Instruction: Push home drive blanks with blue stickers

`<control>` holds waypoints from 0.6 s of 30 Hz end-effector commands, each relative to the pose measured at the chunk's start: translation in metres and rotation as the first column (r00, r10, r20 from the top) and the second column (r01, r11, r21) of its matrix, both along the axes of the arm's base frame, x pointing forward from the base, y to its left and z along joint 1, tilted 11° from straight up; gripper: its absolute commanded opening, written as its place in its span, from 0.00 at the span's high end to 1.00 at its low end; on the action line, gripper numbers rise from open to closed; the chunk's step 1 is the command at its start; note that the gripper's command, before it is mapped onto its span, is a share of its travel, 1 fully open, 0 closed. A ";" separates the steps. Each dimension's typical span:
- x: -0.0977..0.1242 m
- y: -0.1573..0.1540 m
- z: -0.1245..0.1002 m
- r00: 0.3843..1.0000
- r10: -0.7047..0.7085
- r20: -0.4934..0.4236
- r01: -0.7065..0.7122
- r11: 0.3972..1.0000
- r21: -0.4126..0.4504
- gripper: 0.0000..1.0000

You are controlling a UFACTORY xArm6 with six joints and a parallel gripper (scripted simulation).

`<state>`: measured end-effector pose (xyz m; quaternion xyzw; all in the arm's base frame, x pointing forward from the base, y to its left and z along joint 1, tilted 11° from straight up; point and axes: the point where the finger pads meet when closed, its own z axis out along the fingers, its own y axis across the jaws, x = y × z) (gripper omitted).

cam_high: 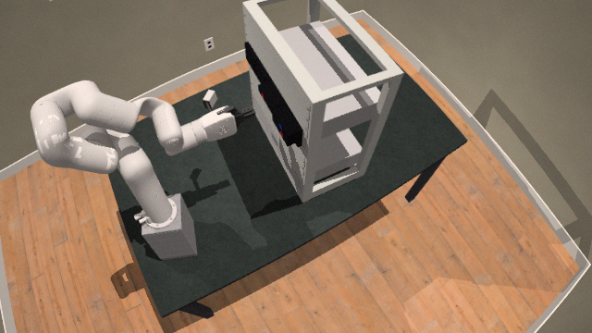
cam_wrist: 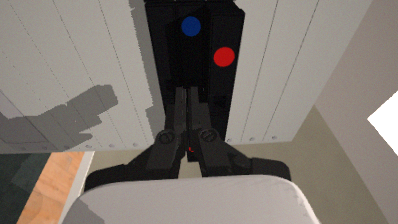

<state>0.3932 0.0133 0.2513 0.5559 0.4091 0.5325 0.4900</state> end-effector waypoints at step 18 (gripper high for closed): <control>-0.022 -0.014 0.006 1.000 -0.003 0.000 0.003 1.000 0.000 1.00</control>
